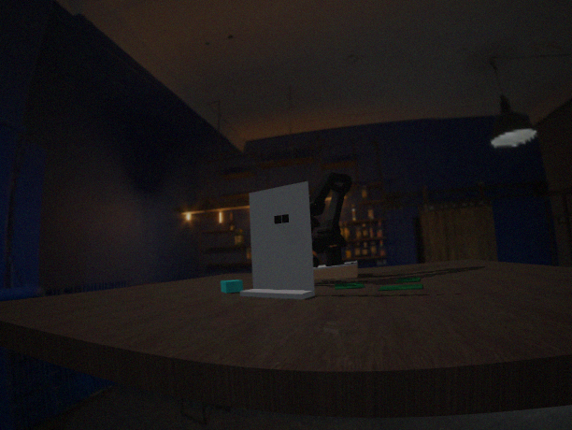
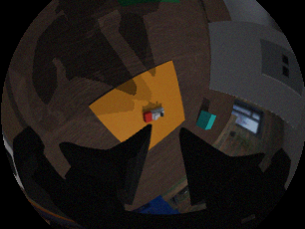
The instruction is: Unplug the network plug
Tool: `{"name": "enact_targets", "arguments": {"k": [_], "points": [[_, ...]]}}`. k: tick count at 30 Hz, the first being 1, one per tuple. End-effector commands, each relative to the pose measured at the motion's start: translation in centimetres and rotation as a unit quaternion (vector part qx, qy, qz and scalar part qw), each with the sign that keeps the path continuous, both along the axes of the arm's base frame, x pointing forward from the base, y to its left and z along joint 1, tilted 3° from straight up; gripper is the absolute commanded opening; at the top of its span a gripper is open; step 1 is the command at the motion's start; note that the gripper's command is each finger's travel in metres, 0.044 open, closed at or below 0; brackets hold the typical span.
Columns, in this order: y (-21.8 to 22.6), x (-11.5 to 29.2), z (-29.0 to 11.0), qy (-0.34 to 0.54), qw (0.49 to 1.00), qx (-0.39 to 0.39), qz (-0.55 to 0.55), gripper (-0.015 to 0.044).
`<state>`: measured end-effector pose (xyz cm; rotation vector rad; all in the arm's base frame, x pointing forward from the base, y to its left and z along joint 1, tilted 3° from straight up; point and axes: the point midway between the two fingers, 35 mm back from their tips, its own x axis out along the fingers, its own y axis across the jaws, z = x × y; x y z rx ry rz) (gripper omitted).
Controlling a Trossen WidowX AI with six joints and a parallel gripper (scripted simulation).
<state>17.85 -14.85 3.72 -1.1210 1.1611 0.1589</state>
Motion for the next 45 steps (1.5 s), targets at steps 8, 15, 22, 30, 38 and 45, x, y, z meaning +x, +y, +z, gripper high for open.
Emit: {"name": "enact_targets", "arguments": {"k": [8,15,22,30,38,45], "points": [[-0.1,0.2,1.6,-0.001,1.000,-0.001,-0.002,0.0156],[0.0,0.2,2.6,-0.001,1.000,-0.001,-0.002,0.0156],[0.0,0.2,3.6,-0.001,1.000,-0.001,-0.002,0.0156],[0.1,0.1,4.7,-0.001,1.000,-0.001,-0.002,0.0156],[0.3,0.0,5.9,-0.001,1.000,-0.001,-0.002,0.0156],[0.5,-0.2,6.9,-0.001,1.000,-0.001,-0.002,0.0156]]}}
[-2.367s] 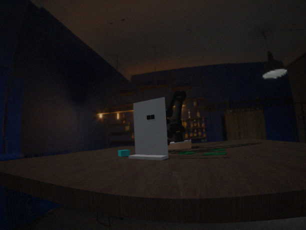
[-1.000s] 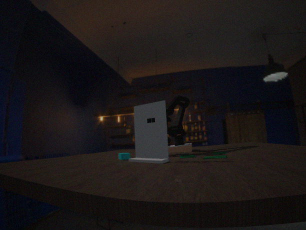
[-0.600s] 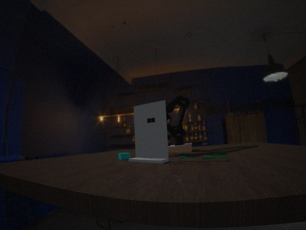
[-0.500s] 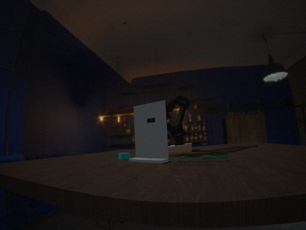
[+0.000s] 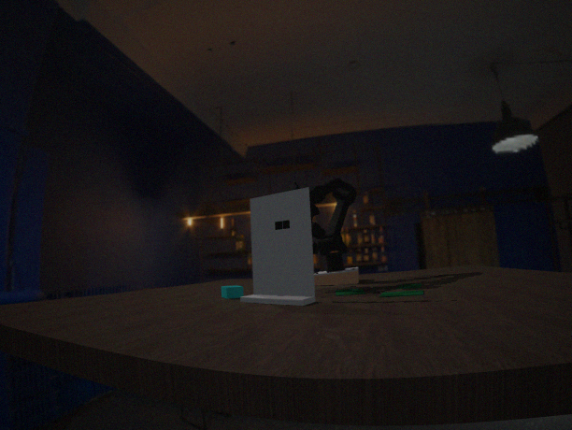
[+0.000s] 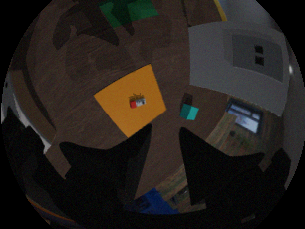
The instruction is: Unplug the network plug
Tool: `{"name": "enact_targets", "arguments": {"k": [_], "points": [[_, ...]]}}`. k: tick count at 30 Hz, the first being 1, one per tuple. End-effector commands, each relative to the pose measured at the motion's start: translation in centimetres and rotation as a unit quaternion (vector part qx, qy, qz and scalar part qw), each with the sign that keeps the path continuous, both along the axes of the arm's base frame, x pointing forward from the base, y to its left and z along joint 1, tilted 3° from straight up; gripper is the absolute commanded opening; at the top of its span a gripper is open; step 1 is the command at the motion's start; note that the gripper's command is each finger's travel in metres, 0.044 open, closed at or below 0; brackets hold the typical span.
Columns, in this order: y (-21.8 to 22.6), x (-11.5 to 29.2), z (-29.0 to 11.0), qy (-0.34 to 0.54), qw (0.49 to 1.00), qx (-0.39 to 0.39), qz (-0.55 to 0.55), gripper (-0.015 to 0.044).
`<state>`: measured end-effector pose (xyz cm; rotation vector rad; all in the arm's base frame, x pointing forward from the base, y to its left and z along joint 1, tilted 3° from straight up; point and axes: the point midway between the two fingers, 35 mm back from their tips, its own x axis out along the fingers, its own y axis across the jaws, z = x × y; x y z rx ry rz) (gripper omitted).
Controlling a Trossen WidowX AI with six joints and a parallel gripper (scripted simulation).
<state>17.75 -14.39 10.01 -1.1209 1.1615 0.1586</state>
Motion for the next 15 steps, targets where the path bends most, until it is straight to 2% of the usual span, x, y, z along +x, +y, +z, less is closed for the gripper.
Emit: {"name": "enact_targets", "arguments": {"k": [1,15], "points": [[0.1,-0.1,0.8,-0.001,1.000,-0.001,-0.002,0.0156],[0.3,-0.3,2.3,0.000,1.000,0.000,0.000,0.0156]]}}
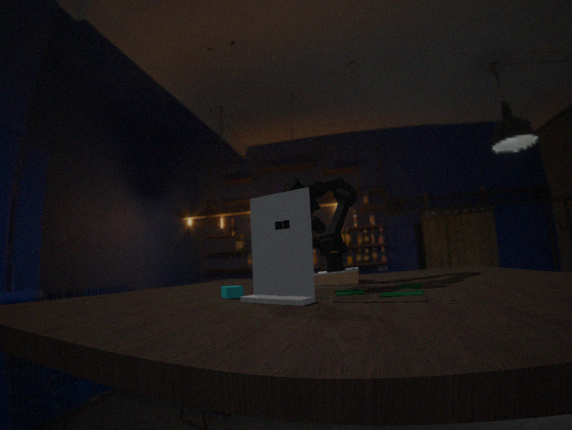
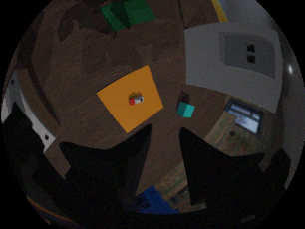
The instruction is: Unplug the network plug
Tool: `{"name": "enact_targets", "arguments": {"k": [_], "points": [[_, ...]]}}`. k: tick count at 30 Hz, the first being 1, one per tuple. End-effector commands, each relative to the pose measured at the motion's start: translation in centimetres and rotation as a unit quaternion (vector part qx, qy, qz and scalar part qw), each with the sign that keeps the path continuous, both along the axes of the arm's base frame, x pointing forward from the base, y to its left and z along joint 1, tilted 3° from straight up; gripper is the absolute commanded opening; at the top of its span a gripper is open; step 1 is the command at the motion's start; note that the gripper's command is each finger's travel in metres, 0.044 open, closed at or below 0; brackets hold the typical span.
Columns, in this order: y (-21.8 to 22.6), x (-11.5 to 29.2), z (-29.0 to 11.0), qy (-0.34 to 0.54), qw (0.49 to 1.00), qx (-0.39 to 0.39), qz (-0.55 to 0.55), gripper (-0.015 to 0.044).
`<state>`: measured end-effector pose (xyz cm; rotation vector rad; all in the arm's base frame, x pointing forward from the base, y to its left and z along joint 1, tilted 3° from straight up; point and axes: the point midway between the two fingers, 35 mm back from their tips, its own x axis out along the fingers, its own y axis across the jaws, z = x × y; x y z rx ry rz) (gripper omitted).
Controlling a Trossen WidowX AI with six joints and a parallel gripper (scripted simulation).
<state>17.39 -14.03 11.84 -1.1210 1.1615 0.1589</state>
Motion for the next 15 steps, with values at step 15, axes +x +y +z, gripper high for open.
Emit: {"name": "enact_targets", "arguments": {"k": [15], "points": [[0.1,0.2,5.0,0.000,1.000,0.000,-0.001,0.0156]]}}
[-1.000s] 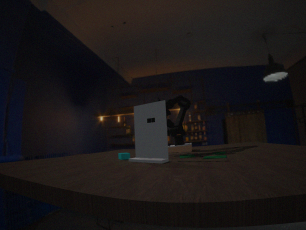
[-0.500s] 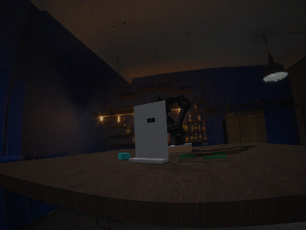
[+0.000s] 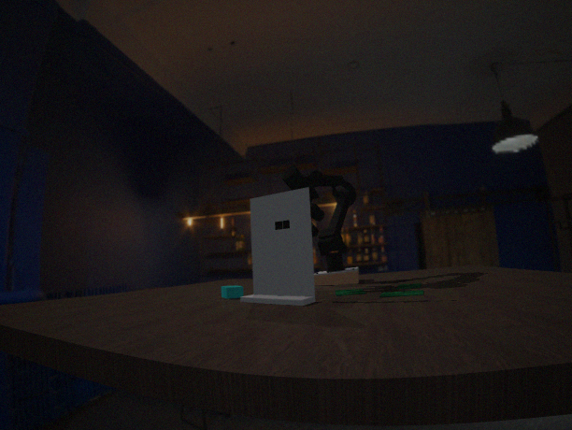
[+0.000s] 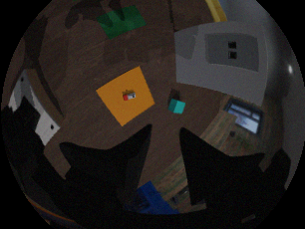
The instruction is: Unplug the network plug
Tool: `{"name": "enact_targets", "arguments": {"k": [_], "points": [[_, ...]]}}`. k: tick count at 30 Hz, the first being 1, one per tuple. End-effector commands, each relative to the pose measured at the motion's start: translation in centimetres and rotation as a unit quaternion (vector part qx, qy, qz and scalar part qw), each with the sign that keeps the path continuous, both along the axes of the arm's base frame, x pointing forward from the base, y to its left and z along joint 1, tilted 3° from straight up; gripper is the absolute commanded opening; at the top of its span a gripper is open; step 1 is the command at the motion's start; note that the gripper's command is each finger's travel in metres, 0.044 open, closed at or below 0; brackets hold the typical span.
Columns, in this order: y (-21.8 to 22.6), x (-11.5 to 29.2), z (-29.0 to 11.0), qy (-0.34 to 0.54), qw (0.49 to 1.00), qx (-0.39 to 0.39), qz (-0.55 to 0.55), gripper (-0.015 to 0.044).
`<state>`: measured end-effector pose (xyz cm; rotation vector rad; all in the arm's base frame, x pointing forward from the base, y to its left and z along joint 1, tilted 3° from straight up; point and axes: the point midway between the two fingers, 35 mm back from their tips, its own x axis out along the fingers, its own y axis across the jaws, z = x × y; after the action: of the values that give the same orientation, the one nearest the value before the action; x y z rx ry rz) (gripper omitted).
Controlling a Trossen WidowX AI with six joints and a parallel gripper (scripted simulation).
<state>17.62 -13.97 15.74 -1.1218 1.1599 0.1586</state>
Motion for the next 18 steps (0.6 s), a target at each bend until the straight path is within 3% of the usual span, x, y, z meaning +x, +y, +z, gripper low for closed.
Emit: {"name": "enact_targets", "arguments": {"k": [1,18], "points": [[0.1,0.0,1.4,0.000,1.000,0.000,-0.001,0.0156],[0.7,-0.5,6.2,0.000,1.000,0.000,-0.002,0.0156]]}}
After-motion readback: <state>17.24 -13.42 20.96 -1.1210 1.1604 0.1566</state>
